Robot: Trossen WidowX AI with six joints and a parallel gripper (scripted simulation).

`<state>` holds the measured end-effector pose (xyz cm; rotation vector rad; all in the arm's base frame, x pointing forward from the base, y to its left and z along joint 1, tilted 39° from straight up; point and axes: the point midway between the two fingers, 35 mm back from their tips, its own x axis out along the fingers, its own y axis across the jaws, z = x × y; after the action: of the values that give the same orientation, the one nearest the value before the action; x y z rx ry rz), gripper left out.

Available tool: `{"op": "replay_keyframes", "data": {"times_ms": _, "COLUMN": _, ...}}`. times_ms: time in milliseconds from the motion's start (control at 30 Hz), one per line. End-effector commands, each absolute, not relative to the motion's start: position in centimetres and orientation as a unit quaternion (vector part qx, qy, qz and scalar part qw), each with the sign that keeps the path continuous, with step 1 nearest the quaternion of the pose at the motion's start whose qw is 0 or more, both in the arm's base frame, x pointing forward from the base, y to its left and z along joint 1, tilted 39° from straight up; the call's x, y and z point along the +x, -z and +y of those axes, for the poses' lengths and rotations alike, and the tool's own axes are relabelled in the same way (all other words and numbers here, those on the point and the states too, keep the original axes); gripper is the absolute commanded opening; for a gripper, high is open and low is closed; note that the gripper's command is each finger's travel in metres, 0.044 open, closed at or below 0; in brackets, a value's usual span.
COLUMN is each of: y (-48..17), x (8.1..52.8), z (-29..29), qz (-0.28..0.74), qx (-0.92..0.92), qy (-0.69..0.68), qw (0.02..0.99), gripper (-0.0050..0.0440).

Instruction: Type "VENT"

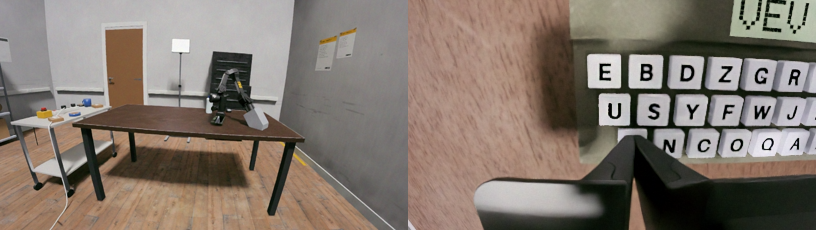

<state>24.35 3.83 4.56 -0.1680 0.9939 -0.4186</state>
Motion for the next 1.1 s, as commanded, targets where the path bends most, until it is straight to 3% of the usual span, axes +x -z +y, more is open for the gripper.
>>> {"op": "replay_keyframes", "data": {"times_ms": 0, "y": -6.0, "x": 24.3, "z": 4.6, "qz": 0.462, "qx": -0.07, "qy": 0.197, "qw": 0.862, "gripper": -0.005}}
{"op": "replay_keyframes", "data": {"times_ms": 467, "y": -7.9, "x": 23.3, "z": 5.0, "qz": 0.465, "qx": -0.067, "qy": 0.195, "qw": 0.861, "gripper": -0.005}}
{"op": "replay_keyframes", "data": {"times_ms": 1067, "y": -13.6, "x": 23.6, "z": -6.2, "qz": 0.471, "qx": -0.054, "qy": 0.188, "qw": 0.86, "gripper": -0.005}}
